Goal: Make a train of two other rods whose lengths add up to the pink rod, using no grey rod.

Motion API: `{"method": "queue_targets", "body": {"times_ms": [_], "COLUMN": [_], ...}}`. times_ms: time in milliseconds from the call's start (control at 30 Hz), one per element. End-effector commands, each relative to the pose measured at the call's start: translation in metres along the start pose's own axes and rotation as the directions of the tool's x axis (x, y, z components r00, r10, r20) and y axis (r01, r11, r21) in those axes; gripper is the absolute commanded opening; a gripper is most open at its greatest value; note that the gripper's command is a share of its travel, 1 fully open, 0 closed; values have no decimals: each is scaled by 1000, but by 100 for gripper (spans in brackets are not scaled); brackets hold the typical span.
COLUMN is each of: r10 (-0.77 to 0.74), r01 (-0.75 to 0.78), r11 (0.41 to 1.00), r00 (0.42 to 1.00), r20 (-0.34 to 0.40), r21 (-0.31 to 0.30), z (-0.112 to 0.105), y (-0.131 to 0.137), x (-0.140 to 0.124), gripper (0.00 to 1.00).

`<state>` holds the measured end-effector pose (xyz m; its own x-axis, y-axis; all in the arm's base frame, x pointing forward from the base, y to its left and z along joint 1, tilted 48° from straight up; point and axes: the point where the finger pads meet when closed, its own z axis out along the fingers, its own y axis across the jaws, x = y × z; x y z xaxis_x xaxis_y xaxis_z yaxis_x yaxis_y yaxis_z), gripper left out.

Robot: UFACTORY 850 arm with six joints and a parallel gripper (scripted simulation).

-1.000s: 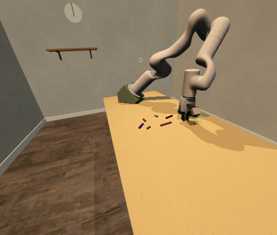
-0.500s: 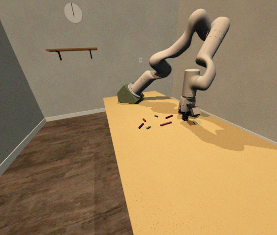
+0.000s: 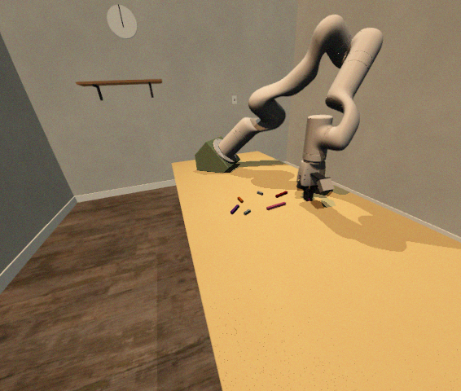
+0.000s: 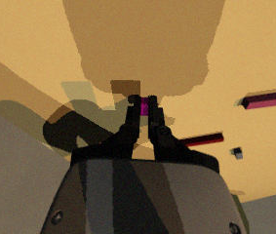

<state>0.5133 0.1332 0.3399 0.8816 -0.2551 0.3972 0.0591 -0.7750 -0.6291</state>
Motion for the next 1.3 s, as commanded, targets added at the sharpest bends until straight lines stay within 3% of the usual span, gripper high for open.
{"method": "queue_targets", "body": {"times_ms": [0,400,700,767,933,1267], "r10": [0,0,0,0,0,0], "r01": [0,0,0,0,0,0], "r11": [1000,1000,1000,1000,1000,1000], "r00": [1000,1000,1000,1000,1000,1000], "r20": [-1,-1,-1,-1,-1,-1], "r21": [0,0,0,0,0,0], "z": [0,-6,-62,-62,-93,-100], "y": [0,0,0,0,0,0], "x": [1,1,1,1,0,0], "gripper": [4,4,4,4,4,4]}}
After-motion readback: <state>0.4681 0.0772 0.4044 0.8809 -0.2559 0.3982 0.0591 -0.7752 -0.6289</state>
